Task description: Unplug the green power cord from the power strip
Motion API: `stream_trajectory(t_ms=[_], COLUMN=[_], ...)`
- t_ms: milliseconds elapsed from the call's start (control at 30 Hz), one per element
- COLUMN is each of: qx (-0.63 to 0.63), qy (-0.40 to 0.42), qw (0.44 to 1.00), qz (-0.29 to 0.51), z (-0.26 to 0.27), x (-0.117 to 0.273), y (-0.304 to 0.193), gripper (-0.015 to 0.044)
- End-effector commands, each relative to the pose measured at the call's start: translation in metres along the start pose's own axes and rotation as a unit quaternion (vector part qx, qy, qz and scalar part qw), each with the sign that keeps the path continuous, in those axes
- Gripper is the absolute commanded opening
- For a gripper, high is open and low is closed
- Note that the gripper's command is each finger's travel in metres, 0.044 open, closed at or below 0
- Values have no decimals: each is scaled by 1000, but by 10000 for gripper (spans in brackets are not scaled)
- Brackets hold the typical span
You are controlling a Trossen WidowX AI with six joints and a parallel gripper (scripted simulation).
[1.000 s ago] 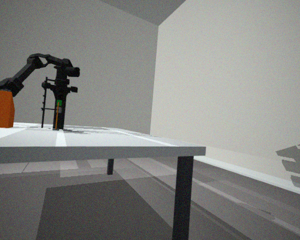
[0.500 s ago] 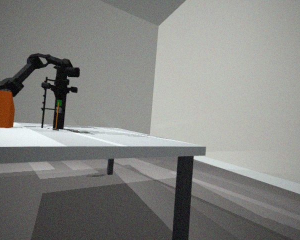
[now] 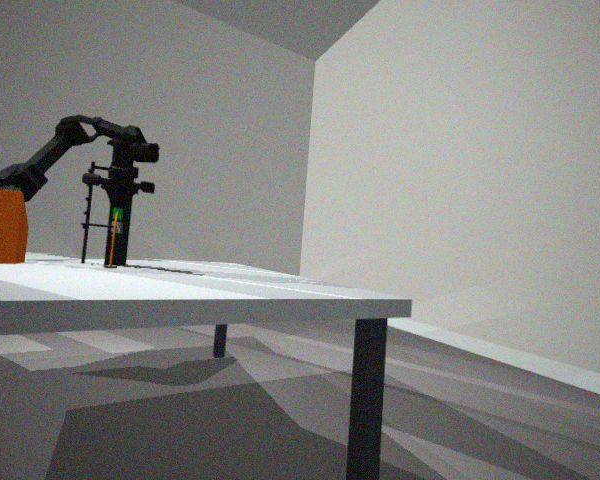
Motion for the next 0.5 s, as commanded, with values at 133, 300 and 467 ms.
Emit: stream_trajectory(t_ms=[133,300,467], qx=[-2,-2,-3], qy=[4,4,4], qw=[1000,1000,1000], qz=[-17,-17,-17], z=[3,3,3], x=[6,7,9], y=[23,31,39], gripper=[0,0,0])
Point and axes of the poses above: the point midway between the two fingers, 35 mm back from their tips, its own x axis back along the fingers, its own z axis across the jaws, y = z × x, the point moved 7 cm from there along x, back along the fingers, and after that the axes turned 2 degrees about -x, right-handed, at the moved point
